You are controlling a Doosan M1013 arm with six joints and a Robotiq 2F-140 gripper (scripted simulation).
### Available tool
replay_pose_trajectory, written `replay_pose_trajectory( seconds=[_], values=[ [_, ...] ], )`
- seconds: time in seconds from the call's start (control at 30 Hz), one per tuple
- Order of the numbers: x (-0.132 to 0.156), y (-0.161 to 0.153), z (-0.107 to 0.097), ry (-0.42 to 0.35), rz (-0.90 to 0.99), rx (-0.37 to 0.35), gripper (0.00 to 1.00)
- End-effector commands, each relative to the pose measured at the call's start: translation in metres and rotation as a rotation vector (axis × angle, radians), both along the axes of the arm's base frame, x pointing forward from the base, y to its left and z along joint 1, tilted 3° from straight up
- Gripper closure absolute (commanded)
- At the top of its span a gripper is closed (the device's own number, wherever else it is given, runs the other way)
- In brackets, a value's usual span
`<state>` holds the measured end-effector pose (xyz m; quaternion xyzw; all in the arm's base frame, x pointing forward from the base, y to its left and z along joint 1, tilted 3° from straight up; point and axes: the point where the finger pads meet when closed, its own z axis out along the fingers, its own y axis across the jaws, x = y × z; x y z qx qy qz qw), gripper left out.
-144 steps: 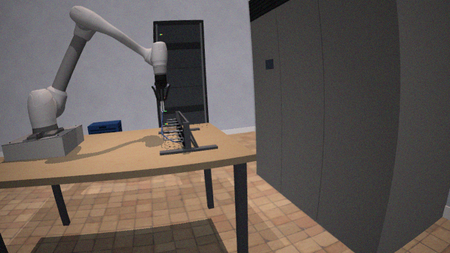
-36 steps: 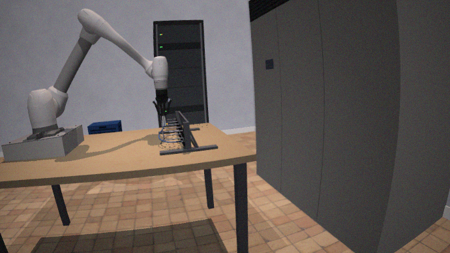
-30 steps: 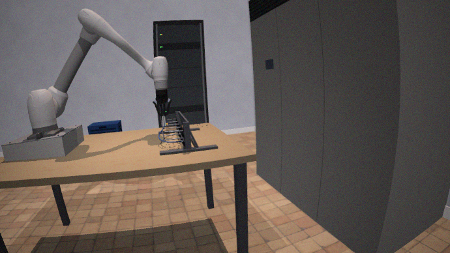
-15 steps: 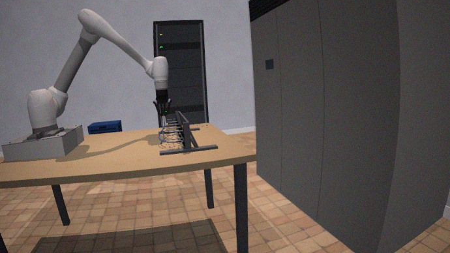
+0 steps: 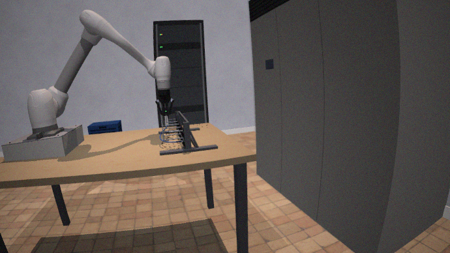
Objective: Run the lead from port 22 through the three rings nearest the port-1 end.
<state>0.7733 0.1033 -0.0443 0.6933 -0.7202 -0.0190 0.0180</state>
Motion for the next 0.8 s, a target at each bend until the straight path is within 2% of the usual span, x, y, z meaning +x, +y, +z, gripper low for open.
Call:
replay_pose_trajectory(
  seconds=[0.0, 0.77],
  values=[
    [0.006, 0.0, 0.0, 0.0, 0.0, 0.0, 1.0],
    [0.023, -0.001, -0.001, 0.0, 0.0, 0.0, 1.0]
  ],
)
